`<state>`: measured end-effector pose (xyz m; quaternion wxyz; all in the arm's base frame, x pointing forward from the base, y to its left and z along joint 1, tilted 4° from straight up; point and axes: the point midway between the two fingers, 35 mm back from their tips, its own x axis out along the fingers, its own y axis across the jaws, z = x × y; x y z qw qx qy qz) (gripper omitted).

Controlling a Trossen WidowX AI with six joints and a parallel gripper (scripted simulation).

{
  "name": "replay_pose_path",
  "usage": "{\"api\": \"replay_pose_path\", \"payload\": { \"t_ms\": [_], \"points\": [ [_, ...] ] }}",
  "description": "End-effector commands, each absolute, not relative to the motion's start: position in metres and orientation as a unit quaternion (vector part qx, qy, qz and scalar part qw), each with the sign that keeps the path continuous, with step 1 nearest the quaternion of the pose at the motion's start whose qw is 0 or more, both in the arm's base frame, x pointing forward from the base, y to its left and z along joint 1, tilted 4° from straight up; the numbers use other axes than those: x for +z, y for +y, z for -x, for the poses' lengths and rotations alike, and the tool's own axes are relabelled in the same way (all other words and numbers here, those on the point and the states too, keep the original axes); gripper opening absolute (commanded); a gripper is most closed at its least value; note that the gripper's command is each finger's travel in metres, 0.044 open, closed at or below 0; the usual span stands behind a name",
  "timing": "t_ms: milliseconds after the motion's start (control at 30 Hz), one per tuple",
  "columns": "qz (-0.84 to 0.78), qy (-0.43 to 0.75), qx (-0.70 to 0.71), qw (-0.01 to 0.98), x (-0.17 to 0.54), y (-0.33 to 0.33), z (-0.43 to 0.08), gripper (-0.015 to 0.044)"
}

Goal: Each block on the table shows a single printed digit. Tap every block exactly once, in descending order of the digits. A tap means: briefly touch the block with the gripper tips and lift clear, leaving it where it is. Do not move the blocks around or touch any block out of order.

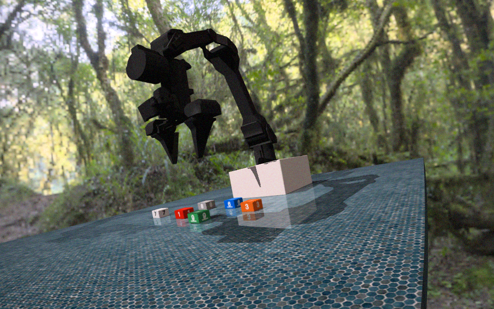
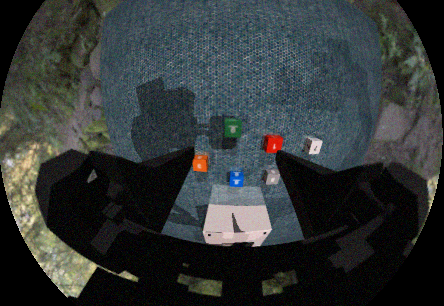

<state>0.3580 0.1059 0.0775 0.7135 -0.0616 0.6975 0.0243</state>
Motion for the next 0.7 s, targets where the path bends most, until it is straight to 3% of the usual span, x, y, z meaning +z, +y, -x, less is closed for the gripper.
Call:
{"api": "replay_pose_path", "payload": {
  "t_ms": [0,533,667],
  "points": [
    [0.070,0.696,0.031,0.714,0.079,0.104,-0.363,0.0400],
    [0.070,0.696,0.031,0.714,0.079,0.102,-0.363,0.0400],
    [0.072,0.697,0.029,0.713,0.082,0.045,-0.346,0.0400]
  ]
}}
